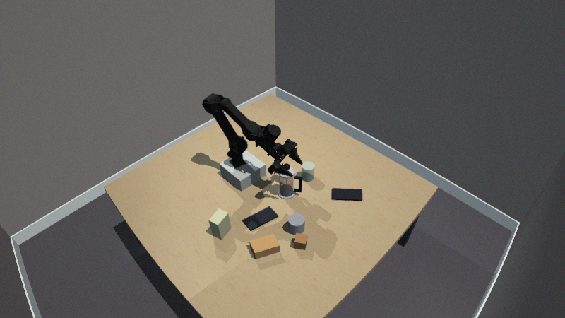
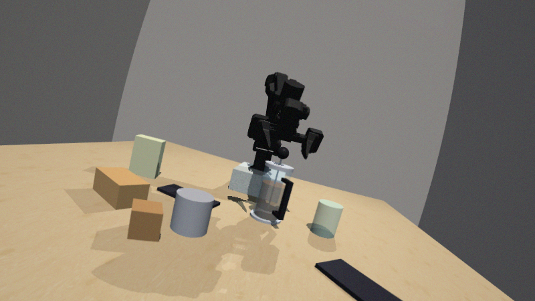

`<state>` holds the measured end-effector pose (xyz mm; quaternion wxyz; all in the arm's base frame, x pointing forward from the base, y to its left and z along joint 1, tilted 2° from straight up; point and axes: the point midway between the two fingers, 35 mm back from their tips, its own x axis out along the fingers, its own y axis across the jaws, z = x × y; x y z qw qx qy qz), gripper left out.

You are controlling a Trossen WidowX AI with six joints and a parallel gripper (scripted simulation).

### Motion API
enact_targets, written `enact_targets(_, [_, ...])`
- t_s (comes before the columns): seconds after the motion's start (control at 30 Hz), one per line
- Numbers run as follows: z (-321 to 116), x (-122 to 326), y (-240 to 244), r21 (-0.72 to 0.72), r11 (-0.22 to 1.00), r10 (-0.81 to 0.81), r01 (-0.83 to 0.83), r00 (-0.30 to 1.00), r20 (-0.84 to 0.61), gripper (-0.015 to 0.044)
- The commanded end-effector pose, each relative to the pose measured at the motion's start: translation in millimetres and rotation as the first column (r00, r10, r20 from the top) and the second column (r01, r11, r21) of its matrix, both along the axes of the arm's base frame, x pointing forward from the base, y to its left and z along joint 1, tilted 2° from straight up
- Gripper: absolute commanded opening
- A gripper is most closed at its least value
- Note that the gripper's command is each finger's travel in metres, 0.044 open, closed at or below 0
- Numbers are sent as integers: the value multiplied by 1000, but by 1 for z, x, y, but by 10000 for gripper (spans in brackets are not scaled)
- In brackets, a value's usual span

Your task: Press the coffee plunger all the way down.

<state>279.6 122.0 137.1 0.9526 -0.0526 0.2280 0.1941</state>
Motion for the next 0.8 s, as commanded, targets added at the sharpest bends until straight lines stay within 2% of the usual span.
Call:
enact_targets(0.0, [13, -3, -1, 16, 1000, -5, 5, 1000, 6, 440])
enact_targets(0.27, [72, -47, -17, -12, 1000, 1, -1, 1000, -8, 440])
enact_targets(0.77, [71, -49, -18, -12, 1000, 1, -1, 1000, -9, 440])
